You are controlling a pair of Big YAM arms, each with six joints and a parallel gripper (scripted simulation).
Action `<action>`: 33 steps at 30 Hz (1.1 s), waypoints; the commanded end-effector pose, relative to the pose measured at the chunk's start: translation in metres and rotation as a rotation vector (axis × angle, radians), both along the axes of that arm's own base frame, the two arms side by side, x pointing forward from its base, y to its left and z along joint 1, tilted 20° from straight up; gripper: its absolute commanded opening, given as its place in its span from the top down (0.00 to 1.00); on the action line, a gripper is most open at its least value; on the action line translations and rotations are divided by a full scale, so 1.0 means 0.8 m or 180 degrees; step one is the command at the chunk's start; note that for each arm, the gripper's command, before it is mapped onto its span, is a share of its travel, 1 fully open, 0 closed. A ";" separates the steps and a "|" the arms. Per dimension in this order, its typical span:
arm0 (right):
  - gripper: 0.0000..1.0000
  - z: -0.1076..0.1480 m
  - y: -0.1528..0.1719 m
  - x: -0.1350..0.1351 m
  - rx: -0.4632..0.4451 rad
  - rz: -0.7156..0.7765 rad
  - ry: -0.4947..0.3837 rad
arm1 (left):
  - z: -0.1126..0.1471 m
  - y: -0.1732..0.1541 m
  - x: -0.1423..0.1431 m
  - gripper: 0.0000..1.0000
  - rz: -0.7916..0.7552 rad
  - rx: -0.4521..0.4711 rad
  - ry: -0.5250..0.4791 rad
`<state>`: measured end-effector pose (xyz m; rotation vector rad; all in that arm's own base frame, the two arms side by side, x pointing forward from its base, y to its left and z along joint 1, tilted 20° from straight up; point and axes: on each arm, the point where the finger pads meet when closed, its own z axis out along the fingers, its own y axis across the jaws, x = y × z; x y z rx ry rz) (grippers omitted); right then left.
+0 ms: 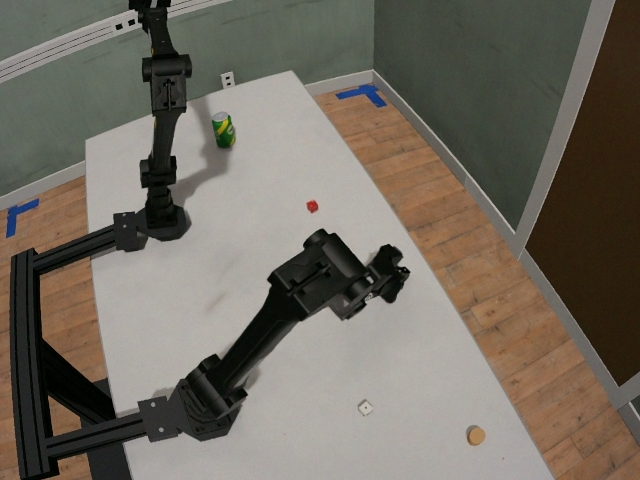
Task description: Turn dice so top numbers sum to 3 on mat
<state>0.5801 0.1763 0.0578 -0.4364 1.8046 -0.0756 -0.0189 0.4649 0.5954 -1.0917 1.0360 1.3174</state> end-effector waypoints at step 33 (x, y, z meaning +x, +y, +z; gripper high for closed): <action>0.61 0.015 -0.005 0.021 0.0031 -0.0030 -0.0157 | 0.004 -0.008 -0.008 0.00 0.0061 0.0012 0.0042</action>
